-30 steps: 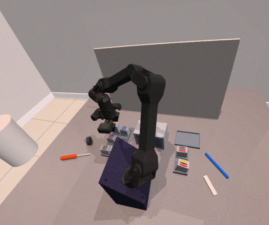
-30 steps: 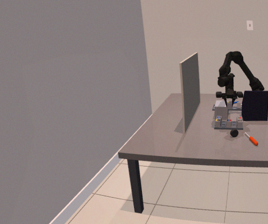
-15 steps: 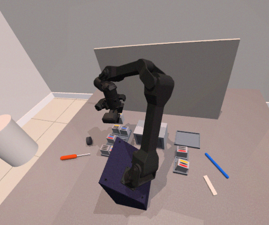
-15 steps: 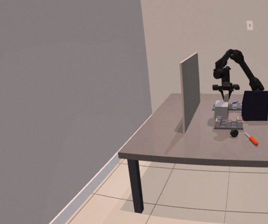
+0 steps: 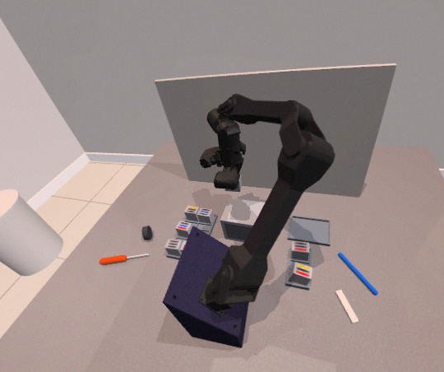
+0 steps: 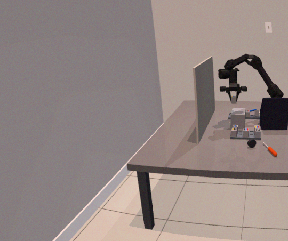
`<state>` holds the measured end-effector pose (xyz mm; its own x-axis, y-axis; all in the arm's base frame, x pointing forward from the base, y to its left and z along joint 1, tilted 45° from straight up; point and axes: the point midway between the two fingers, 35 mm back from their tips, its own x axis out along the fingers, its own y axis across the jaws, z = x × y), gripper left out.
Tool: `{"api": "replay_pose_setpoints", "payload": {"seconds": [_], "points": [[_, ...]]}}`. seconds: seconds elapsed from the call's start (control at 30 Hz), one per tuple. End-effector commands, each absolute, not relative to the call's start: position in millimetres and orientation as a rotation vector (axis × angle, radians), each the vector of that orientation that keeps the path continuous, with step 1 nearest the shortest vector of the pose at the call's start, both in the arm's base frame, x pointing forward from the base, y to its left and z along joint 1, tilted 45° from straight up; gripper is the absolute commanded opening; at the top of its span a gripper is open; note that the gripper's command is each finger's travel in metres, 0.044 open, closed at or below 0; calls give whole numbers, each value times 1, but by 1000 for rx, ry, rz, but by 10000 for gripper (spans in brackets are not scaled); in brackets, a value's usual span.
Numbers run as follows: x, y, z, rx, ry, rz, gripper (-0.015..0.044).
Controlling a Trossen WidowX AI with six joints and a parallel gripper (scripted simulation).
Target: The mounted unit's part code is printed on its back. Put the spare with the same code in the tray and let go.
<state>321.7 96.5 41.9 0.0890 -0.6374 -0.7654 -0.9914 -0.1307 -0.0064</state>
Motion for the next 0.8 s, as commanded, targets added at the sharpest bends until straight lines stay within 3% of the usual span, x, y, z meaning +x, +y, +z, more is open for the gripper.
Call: {"api": "replay_pose_setpoints", "payload": {"seconds": [0.0, 0.77], "points": [[331, 77, 64, -1837, 1591, 839, 0], [328, -66, 189, -1867, 1645, 752, 0]]}}
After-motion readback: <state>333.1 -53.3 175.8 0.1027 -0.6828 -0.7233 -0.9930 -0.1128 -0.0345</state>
